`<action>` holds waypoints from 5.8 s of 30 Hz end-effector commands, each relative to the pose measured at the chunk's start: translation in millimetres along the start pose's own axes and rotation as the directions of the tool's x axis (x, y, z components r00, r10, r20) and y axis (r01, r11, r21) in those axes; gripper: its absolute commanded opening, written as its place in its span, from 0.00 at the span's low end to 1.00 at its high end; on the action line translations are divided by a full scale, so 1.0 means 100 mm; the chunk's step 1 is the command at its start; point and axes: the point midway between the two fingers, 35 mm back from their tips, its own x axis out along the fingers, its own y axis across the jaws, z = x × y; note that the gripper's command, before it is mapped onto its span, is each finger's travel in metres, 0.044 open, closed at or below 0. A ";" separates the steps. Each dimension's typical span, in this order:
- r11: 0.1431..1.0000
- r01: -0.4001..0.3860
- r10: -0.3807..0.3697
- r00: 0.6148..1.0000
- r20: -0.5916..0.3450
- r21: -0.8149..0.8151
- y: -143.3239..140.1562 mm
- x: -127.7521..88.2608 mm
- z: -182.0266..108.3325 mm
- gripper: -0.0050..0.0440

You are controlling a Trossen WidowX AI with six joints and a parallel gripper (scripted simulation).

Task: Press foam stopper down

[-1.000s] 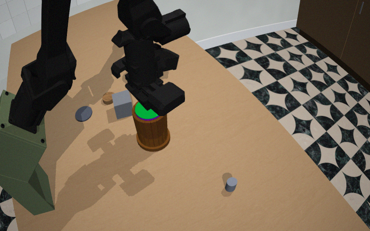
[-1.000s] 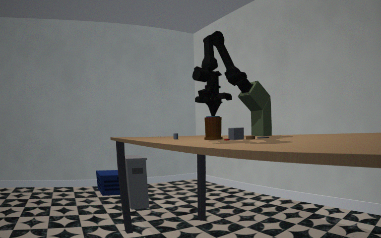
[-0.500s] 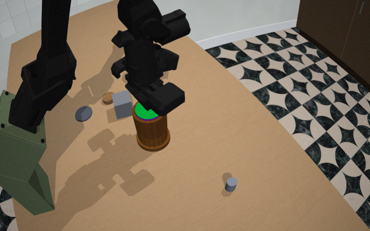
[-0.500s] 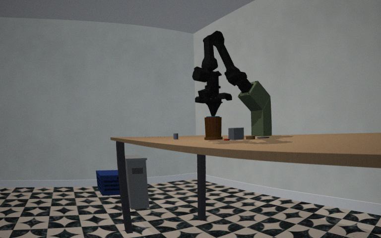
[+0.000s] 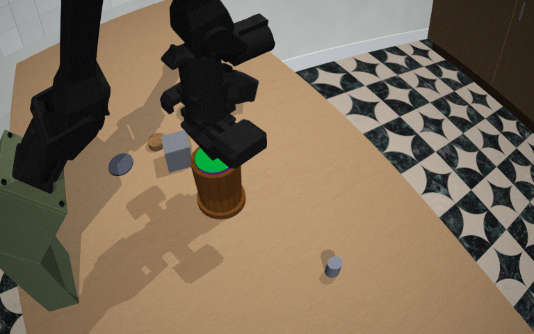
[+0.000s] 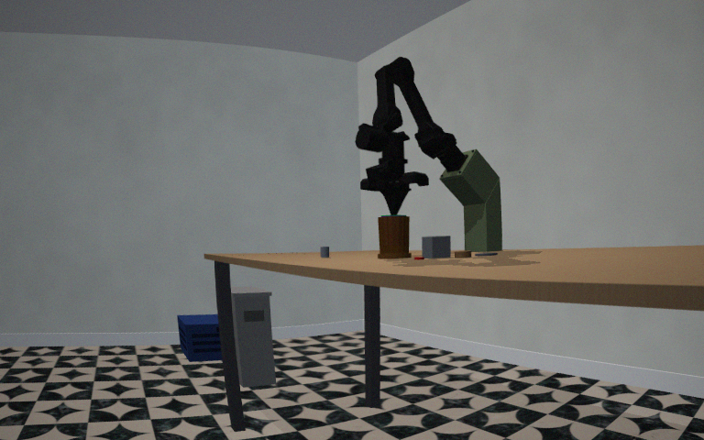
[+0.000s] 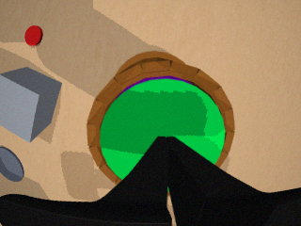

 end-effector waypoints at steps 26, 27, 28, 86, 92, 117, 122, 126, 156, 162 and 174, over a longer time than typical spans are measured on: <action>1.000 -0.007 0.005 0.998 0.057 0.028 0.01 -0.67 0.26 0.10; 1.000 -0.006 0.005 0.999 0.044 0.023 0.00 -0.70 0.23 0.10; 1.000 -0.005 0.005 1.000 0.022 0.014 0.00 -0.71 0.18 0.10; 1.000 -0.008 0.007 1.000 -0.015 -0.005 0.00 -0.68 0.09 0.10; 1.000 -0.008 0.007 1.000 -0.015 -0.005 0.00 -0.68 0.09 0.10; 1.000 -0.008 0.007 1.000 -0.015 -0.005 0.00 -0.68 0.09 0.10; 1.000 -0.008 0.008 1.000 -0.018 -0.003 0.02 -0.78 0.10 0.10; 1.000 -0.009 0.009 1.000 -0.027 -0.008 0.03 -0.60 0.08 0.10; 1.000 -0.002 0.001 1.000 -0.017 -0.004 0.00 -0.14 0.08 0.10; 1.000 -0.002 0.001 1.000 -0.017 -0.004 0.00 -0.14 0.08 0.10; 1.000 -0.001 0.001 1.000 -0.018 -0.005 0.00 -0.13 0.06 0.10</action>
